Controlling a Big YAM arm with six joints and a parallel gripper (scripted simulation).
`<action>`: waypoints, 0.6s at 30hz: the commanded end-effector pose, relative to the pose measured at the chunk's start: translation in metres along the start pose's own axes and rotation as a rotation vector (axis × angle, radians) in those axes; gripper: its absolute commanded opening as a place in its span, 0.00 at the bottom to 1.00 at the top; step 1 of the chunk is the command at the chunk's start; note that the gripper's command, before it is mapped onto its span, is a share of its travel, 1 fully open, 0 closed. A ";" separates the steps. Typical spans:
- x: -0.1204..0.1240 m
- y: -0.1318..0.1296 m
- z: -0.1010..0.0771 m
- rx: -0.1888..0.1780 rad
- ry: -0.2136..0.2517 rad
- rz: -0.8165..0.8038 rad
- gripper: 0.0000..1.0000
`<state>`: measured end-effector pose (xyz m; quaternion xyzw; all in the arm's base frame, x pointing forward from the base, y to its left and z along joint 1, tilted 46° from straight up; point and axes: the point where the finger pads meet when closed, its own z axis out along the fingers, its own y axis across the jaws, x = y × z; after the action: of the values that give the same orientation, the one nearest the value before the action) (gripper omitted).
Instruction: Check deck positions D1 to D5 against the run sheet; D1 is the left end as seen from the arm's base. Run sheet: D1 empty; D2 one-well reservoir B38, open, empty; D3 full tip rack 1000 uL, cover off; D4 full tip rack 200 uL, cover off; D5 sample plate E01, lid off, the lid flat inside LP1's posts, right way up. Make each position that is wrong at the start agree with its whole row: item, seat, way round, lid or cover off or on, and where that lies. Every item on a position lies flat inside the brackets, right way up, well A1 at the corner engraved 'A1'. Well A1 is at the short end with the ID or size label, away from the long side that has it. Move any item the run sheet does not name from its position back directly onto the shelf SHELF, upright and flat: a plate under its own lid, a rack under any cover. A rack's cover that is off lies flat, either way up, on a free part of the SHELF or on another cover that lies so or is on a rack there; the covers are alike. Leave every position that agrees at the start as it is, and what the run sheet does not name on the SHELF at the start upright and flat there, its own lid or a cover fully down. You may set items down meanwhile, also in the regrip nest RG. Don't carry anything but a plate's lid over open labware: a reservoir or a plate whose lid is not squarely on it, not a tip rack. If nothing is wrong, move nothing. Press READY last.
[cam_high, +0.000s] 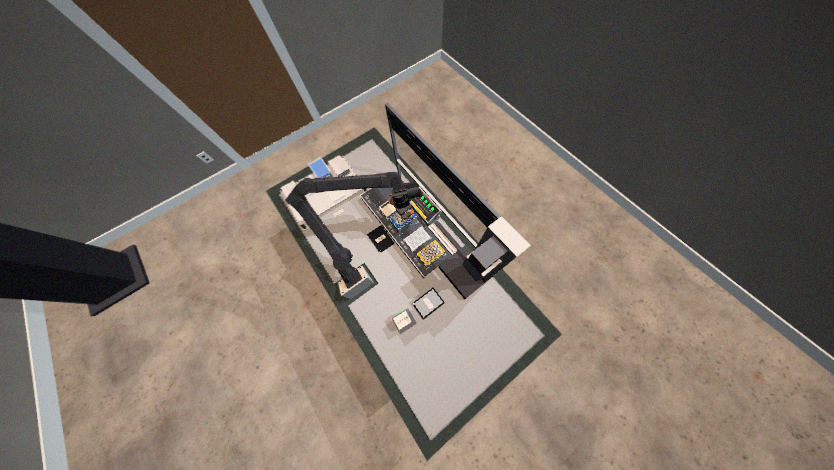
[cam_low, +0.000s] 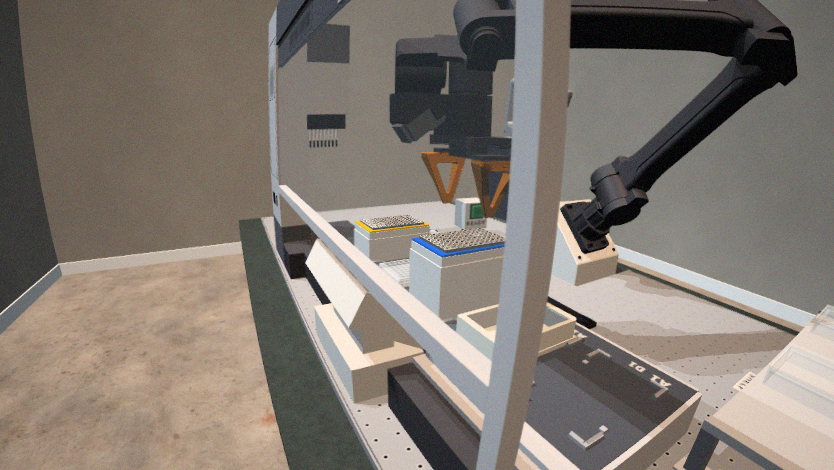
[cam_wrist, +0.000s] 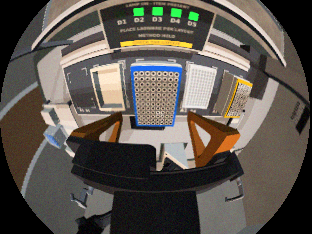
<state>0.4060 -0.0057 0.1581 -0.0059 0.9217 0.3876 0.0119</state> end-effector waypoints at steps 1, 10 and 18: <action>-0.008 0.001 -0.016 0.010 -0.036 0.002 1.00; -0.008 0.001 -0.016 0.010 -0.036 0.002 1.00; -0.013 0.031 -0.021 0.013 -0.042 -0.018 1.00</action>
<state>0.4058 -0.0045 0.1593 0.0005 0.9208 0.3899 0.0094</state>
